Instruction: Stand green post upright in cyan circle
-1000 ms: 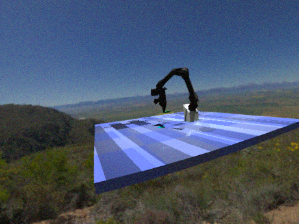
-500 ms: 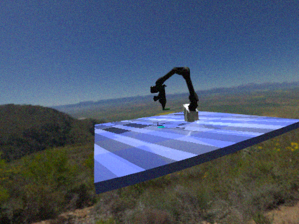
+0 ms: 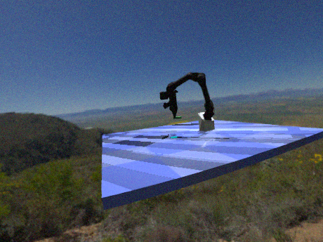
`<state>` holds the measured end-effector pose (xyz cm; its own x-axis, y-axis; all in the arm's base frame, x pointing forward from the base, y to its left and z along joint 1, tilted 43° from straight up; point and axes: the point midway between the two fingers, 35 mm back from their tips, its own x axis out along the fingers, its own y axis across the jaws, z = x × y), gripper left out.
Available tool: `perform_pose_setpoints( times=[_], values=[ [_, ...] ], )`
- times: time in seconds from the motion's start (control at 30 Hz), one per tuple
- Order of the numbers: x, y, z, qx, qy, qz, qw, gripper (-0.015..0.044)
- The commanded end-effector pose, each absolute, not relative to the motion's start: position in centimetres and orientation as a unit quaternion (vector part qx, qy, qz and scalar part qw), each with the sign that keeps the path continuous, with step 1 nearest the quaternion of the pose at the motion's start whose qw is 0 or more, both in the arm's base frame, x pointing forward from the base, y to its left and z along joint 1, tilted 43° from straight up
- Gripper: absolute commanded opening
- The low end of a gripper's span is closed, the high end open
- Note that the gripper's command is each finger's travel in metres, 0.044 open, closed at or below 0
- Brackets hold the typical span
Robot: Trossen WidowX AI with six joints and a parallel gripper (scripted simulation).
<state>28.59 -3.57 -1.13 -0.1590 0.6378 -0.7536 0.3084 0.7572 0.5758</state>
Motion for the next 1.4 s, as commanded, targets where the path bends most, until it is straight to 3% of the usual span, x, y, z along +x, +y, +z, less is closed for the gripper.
perform_pose_setpoints(
  times=[0.0,1.37],
  values=[
    [29.5,-2.7,-0.2,0.316,0.746,0.147,0.568,0.0023],
    [33.8,4.8,6.1,0.301,0.741,0.17,0.576,0.0023]
  ],
)
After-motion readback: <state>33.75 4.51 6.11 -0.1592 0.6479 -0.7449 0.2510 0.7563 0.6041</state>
